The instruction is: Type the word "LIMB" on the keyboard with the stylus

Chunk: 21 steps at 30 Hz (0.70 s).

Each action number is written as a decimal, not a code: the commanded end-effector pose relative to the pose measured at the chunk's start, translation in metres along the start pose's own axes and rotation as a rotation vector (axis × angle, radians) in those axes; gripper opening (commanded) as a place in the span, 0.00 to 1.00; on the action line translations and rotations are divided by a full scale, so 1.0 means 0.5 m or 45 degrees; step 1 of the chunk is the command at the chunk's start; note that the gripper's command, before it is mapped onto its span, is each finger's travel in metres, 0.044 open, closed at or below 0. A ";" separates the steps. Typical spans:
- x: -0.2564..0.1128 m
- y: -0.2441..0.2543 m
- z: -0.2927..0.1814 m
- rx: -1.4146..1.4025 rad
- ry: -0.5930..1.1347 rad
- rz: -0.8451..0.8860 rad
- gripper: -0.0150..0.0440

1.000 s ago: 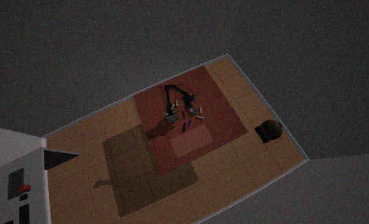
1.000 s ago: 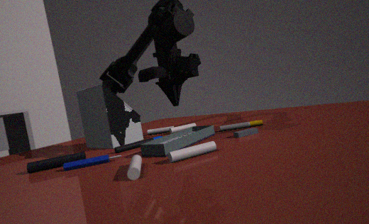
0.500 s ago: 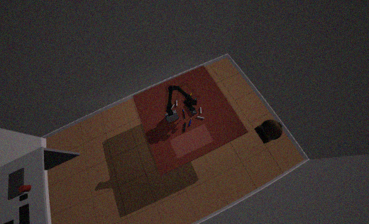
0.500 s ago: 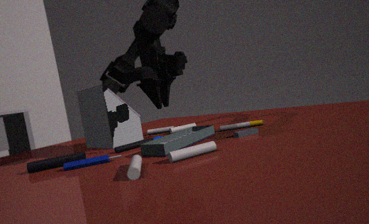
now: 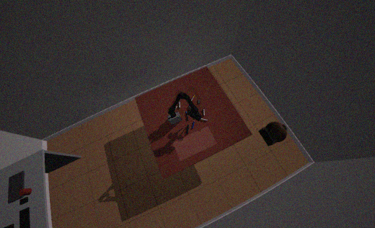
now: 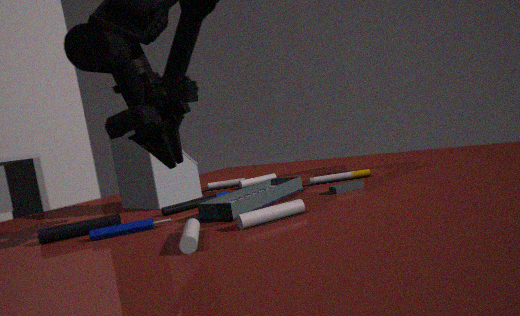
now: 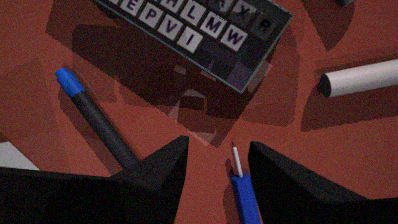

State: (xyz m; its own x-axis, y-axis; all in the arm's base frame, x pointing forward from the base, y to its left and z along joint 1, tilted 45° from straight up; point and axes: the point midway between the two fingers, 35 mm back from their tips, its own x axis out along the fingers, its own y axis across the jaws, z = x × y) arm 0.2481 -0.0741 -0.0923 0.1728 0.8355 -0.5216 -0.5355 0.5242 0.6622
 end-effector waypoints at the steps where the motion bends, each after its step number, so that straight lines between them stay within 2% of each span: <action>1: -0.004 -0.053 -0.117 -0.275 -0.211 0.009 0.51; 6: 0.006 -0.066 -0.178 -0.427 -0.334 -0.022 0.51; 21: 0.011 -0.067 -0.174 -0.432 -0.338 -0.023 0.51</action>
State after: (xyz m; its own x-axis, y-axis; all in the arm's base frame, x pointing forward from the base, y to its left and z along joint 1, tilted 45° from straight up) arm 0.1946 -0.1007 -0.1622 0.3611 0.8652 -0.3479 -0.7607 0.4891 0.4268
